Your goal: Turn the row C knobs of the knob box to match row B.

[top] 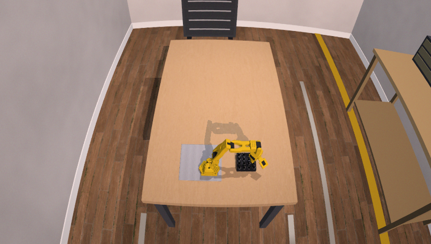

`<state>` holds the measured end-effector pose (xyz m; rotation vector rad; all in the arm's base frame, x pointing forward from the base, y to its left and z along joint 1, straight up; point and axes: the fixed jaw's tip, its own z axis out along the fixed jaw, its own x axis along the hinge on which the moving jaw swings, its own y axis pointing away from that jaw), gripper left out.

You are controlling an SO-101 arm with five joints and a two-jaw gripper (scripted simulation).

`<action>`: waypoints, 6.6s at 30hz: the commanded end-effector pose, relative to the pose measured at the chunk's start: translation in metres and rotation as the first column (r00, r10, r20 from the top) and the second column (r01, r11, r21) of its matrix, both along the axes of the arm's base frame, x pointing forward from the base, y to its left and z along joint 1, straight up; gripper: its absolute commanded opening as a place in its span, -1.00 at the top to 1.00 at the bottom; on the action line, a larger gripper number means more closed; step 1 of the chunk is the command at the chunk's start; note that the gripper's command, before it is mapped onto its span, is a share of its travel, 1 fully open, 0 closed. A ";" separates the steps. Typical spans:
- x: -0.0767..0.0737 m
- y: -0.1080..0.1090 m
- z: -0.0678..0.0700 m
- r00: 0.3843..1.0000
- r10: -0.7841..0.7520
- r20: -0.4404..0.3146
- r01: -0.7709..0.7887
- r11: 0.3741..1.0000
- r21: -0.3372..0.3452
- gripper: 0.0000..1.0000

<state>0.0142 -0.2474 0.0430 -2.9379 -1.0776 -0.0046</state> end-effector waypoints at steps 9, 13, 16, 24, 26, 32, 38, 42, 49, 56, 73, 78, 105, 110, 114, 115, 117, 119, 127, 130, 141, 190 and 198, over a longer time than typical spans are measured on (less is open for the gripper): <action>-0.003 -0.001 0.006 1.000 -0.003 0.001 0.003 1.000 -0.007 0.81; -0.003 -0.001 0.006 1.000 -0.003 0.001 0.003 1.000 -0.007 0.81; -0.003 -0.001 0.006 1.000 -0.003 0.001 0.003 1.000 -0.007 0.81; -0.003 -0.001 0.006 1.000 -0.003 0.001 0.003 1.000 -0.007 0.81; -0.003 -0.001 0.006 1.000 -0.003 0.001 0.003 1.000 -0.007 0.81; -0.003 -0.002 0.007 1.000 -0.003 0.001 0.003 1.000 -0.007 0.81; -0.003 -0.003 0.007 1.000 -0.003 0.001 0.003 1.000 -0.007 0.81; -0.003 -0.003 0.007 1.000 -0.003 0.001 0.003 1.000 -0.007 0.81; -0.003 -0.003 0.004 1.000 -0.003 0.001 0.003 1.000 -0.007 0.81; -0.003 -0.003 -0.005 1.000 -0.003 0.001 0.003 1.000 -0.007 0.81; -0.003 -0.002 -0.016 1.000 -0.003 0.001 0.003 1.000 -0.007 0.81; -0.002 -0.002 -0.016 1.000 -0.003 0.001 0.003 1.000 -0.007 0.81; -0.001 0.000 -0.022 1.000 -0.003 0.001 0.003 1.000 -0.007 0.81; -0.001 0.000 -0.022 1.000 -0.003 0.001 0.003 1.000 -0.007 0.81; -0.001 0.000 -0.022 1.000 -0.003 0.001 0.003 1.000 -0.007 0.81; -0.001 0.000 -0.022 1.000 -0.003 0.001 0.003 1.000 -0.007 0.81; -0.001 0.000 -0.021 1.000 -0.003 0.001 0.003 1.000 -0.007 0.81; -0.001 0.000 -0.021 1.000 -0.003 0.001 0.003 1.000 -0.007 0.81; -0.001 0.000 -0.021 1.000 -0.003 0.001 0.003 1.000 -0.007 0.81; -0.001 0.000 -0.021 1.000 -0.003 0.001 0.003 1.000 -0.007 0.81; -0.002 0.002 -0.021 1.000 -0.003 0.001 0.003 1.000 -0.007 0.81; -0.001 0.003 -0.021 0.975 0.222 0.002 -0.222 0.975 -0.007 0.98; -0.001 0.003 -0.021 0.946 0.323 0.003 -0.323 0.946 -0.008 0.98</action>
